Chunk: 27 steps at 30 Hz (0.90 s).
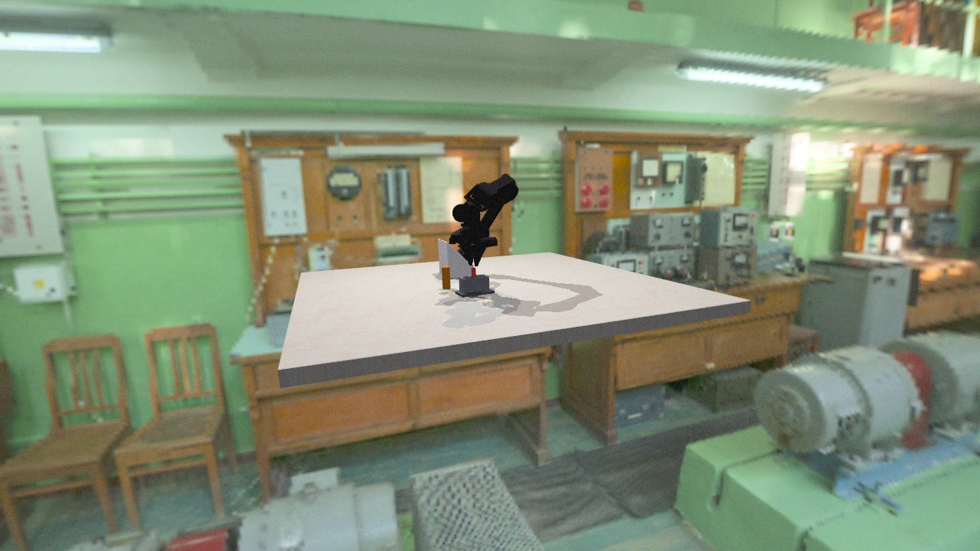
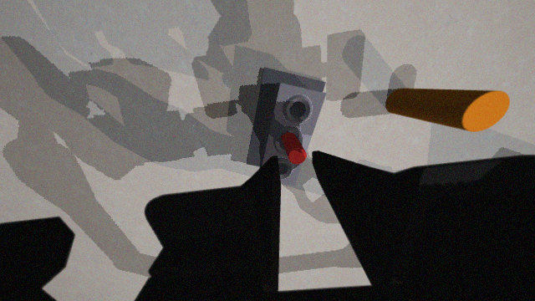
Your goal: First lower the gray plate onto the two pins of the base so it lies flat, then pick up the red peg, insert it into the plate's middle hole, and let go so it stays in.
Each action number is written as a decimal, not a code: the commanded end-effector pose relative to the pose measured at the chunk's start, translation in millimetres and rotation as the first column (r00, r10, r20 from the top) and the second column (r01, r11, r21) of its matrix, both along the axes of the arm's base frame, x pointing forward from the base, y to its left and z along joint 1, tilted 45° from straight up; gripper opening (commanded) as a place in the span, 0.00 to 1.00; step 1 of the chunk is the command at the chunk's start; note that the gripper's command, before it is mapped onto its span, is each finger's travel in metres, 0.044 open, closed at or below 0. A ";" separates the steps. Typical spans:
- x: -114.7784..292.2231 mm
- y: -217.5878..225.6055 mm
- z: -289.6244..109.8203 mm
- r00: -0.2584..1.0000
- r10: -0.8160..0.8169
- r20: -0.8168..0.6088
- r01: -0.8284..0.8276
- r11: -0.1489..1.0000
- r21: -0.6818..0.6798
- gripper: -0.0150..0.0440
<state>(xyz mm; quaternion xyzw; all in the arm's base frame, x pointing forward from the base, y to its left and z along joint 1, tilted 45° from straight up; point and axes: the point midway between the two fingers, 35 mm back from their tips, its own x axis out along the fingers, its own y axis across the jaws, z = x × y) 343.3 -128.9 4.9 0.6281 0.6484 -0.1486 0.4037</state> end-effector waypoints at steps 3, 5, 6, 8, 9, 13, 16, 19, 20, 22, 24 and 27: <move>0.0 -0.1 0.1 1.000 0.000 0.000 0.000 1.000 0.000 0.51; 0.0 -0.1 0.1 1.000 0.000 0.000 0.000 1.000 0.000 0.51; 0.0 -0.1 0.1 1.000 0.000 0.000 0.000 1.000 0.000 0.51; -0.2 -0.8 0.8 1.000 -0.002 0.001 0.002 1.000 -0.001 0.51; -0.4 -1.3 1.3 1.000 -0.003 0.002 0.003 1.000 -0.001 0.51; -0.9 -3.1 2.8 1.000 -0.007 0.004 0.007 1.000 -0.003 0.51; -1.4 -3.8 2.9 1.000 -0.007 0.004 0.007 1.000 -0.003 0.51; -1.8 -4.5 3.1 1.000 -0.007 0.004 0.007 1.000 -0.003 0.51; -2.0 -4.7 3.2 1.000 -0.007 0.004 0.007 1.000 -0.003 0.51; -2.2 -5.2 3.5 1.000 -0.007 0.004 0.007 1.000 -0.003 0.51; -2.4 -5.7 3.7 1.000 -0.007 0.004 0.007 1.000 -0.003 0.51; -2.6 -6.4 4.2 1.000 -0.007 0.004 0.007 1.000 -0.003 0.51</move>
